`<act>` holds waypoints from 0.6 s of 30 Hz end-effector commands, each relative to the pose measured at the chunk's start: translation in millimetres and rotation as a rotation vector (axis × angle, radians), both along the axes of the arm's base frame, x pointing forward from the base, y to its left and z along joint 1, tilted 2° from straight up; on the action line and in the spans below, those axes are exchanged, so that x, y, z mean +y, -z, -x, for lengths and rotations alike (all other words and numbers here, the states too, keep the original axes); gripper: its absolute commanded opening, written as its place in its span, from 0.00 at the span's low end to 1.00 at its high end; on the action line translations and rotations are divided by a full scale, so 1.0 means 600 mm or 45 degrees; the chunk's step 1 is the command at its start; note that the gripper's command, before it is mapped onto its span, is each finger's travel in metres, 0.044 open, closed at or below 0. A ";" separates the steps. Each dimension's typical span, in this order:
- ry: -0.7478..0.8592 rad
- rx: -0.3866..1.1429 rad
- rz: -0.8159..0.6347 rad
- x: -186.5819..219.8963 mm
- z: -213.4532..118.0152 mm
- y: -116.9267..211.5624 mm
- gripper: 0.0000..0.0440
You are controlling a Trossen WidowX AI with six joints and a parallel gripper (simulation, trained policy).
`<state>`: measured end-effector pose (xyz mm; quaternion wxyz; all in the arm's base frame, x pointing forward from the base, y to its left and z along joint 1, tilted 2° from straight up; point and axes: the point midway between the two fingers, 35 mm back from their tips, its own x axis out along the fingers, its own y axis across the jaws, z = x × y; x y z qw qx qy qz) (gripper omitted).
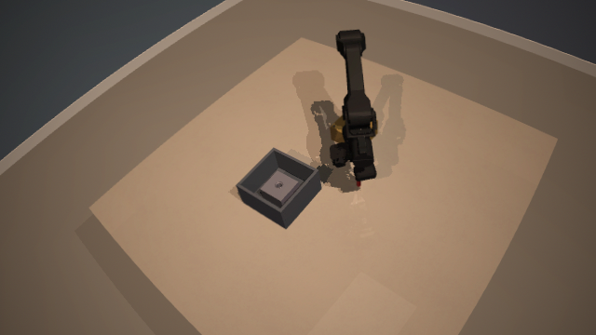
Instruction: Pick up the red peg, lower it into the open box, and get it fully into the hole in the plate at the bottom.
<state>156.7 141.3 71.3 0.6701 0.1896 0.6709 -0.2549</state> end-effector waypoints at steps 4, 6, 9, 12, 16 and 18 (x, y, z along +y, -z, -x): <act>0.005 -0.006 0.019 0.003 0.000 0.050 1.00; 0.004 -0.015 0.020 0.004 -0.002 0.065 1.00; 0.001 -0.029 0.020 0.004 -0.005 0.085 1.00; -0.005 -0.033 0.024 0.003 -0.007 0.101 0.97; -0.006 -0.012 0.039 -0.001 -0.003 0.121 0.75; -0.002 0.002 0.050 -0.004 -0.001 0.129 0.63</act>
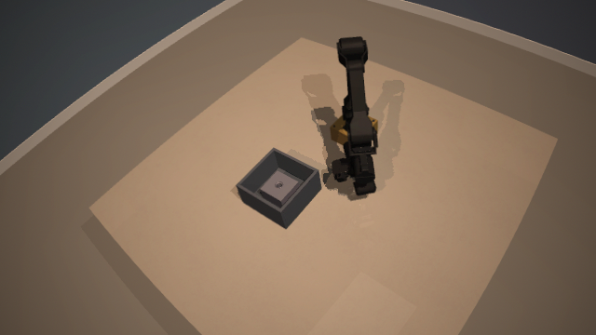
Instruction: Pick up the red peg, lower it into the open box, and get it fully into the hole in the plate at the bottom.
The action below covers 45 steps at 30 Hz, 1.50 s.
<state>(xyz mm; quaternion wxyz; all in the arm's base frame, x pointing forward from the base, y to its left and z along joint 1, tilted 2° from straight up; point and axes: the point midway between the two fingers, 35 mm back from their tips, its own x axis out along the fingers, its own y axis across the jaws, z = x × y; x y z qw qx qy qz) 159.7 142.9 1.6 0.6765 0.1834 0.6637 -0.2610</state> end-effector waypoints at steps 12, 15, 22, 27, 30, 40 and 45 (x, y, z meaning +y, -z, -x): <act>0.014 0.077 0.101 -0.015 0.003 0.025 0.00; 0.003 0.045 0.111 -0.013 -0.009 0.007 0.00; -0.007 -0.018 0.129 -0.016 -0.034 -0.045 0.00; 0.011 -0.071 0.134 -0.020 -0.055 -0.087 0.00; 0.036 -0.107 0.136 -0.023 -0.070 -0.112 0.00; 0.180 -0.207 0.165 -0.059 -0.122 -0.165 0.00; 0.256 -0.251 0.177 -0.084 -0.153 -0.179 0.00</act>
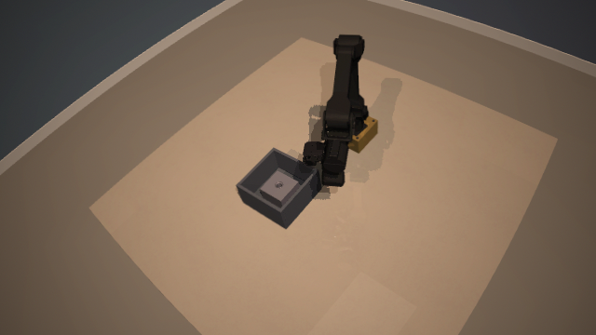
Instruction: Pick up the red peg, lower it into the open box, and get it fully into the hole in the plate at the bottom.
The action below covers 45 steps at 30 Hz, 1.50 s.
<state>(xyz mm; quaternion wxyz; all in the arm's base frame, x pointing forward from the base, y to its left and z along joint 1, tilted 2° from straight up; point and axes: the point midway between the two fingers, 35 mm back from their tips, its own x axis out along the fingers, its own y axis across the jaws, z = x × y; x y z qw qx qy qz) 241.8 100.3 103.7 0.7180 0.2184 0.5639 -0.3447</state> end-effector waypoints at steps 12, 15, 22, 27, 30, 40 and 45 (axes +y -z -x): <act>0.156 -0.095 0.030 -0.090 -0.087 -0.018 0.00; 0.170 -0.103 0.032 -0.110 -0.104 -0.014 0.00; 0.169 -0.104 0.024 -0.156 -0.139 0.002 0.00; 0.138 -0.090 0.005 -0.182 -0.159 0.019 0.00; 0.111 -0.078 -0.010 -0.195 -0.168 0.029 0.00; -0.004 -0.006 -0.073 -0.213 -0.178 0.076 0.04; -0.042 0.040 -0.108 -0.216 -0.178 0.098 0.28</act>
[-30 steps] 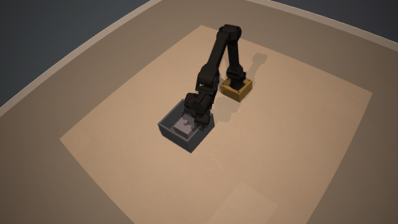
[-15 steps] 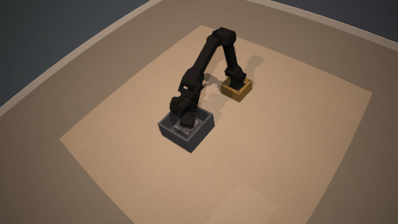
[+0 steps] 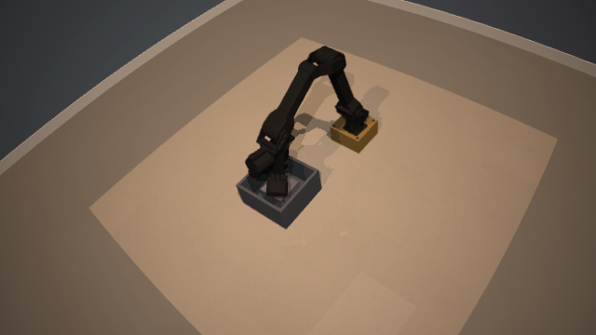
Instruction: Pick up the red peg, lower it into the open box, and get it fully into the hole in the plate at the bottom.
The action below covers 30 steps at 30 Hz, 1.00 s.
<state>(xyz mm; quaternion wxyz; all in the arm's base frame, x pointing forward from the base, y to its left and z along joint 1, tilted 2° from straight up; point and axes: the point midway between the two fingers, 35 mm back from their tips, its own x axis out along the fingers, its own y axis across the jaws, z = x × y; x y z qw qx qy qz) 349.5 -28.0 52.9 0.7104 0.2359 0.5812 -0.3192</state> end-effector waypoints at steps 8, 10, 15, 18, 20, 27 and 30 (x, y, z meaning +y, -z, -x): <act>-0.049 0.023 -0.055 -0.017 -0.027 0.004 0.58; -0.051 0.014 -0.074 -0.019 -0.039 -0.004 0.70; -0.061 -0.005 -0.122 -0.019 -0.070 -0.021 1.00; -0.075 -0.015 -0.155 -0.017 -0.089 -0.031 1.00; -0.085 -0.034 -0.178 -0.013 -0.102 -0.040 1.00; -0.126 -0.106 -0.231 0.001 -0.144 -0.069 1.00; -0.142 -0.141 -0.247 0.008 -0.161 -0.079 1.00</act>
